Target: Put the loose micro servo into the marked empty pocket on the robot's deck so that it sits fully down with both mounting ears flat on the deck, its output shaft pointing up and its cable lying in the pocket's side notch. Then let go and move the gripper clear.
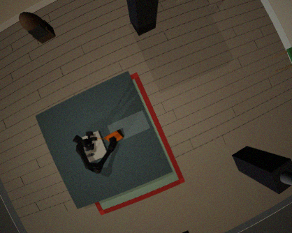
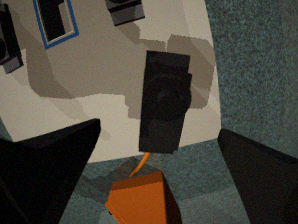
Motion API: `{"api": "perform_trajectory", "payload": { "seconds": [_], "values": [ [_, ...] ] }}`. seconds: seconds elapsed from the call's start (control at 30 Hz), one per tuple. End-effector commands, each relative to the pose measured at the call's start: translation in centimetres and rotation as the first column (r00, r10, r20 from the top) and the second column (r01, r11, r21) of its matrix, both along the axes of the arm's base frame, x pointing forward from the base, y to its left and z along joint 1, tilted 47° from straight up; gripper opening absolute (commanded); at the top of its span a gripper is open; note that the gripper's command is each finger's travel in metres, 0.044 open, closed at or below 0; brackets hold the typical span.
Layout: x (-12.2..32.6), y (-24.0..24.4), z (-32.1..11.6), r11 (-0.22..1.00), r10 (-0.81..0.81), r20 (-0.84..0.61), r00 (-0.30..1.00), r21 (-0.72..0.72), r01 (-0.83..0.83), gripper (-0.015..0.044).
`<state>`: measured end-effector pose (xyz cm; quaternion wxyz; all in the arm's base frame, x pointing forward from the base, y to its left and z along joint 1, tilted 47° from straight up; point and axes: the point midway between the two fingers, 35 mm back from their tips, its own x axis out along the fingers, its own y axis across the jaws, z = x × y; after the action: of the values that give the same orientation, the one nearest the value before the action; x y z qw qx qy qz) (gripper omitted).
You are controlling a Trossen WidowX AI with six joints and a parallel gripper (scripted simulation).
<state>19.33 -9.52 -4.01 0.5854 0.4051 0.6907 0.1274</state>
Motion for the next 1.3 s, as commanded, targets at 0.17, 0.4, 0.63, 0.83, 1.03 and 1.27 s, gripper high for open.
{"api": "perform_trajectory", "payload": {
  "seconds": [0.17,0.4,0.63,0.83,1.03,1.27],
  "values": [
    [-0.1,0.6,-0.4,1.0,-0.005,-0.007,1.0,0.01,0.005,0.0309],
    [-0.1,0.6,-0.4,1.0,-0.005,-0.007,1.0,0.01,0.005,0.0125],
    [-0.1,0.6,-0.4,1.0,-0.005,-0.007,1.0,0.01,0.005,0.0039],
    [-0.3,-0.8,1.1,1.0,-0.005,-0.008,1.0,0.009,0.005,0.0],
    [-0.7,-1.2,2.0,1.0,-0.005,-0.008,1.0,0.009,0.005,0.0],
    [-0.8,-1.1,2.1,1.0,-0.005,-0.009,1.0,0.009,0.005,0.0]
  ]
}}
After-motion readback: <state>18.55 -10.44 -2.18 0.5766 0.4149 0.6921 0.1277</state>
